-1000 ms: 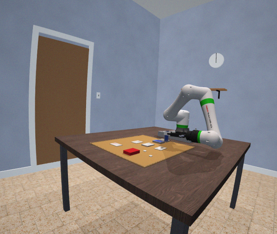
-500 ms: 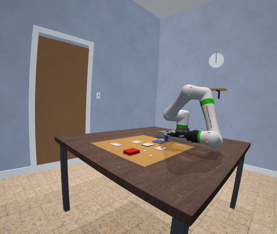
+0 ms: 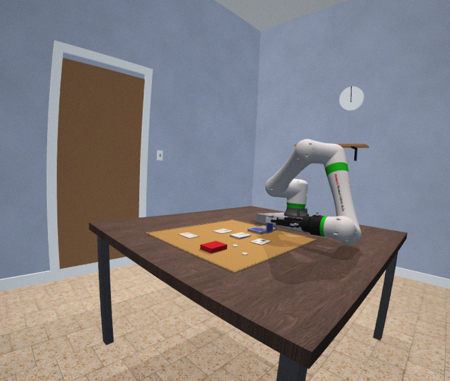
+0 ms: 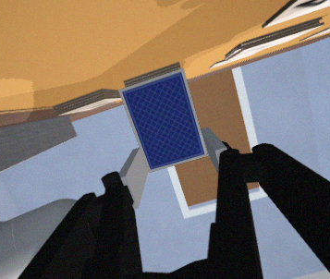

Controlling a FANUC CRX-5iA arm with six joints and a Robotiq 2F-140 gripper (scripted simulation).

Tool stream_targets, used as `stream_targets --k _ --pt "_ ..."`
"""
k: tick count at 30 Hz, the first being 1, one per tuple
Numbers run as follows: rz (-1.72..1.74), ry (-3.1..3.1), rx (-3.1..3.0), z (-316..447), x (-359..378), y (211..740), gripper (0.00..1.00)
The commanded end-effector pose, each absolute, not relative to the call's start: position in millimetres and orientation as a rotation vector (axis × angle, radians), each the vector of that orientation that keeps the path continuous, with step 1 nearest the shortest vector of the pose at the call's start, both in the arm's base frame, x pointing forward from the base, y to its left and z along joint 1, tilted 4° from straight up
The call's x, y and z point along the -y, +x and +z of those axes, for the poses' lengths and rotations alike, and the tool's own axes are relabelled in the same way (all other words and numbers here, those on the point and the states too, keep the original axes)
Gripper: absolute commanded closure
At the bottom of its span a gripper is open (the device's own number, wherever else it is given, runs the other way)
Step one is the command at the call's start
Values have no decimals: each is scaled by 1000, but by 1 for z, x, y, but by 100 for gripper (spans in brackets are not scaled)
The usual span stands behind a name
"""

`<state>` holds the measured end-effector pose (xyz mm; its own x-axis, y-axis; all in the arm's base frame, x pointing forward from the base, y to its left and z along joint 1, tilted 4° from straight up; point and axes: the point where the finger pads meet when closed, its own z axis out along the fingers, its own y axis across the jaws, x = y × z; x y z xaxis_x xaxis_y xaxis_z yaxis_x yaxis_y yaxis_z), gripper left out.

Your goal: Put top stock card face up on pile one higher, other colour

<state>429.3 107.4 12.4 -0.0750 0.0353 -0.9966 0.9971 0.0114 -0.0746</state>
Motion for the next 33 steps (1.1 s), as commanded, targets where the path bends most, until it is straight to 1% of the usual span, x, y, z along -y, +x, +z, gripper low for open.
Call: stream_targets --k 1,33 --pt "-1239 1192 -1295 13 -108 429 58" --pt "-1239 1192 -1295 2 -106 429 57"
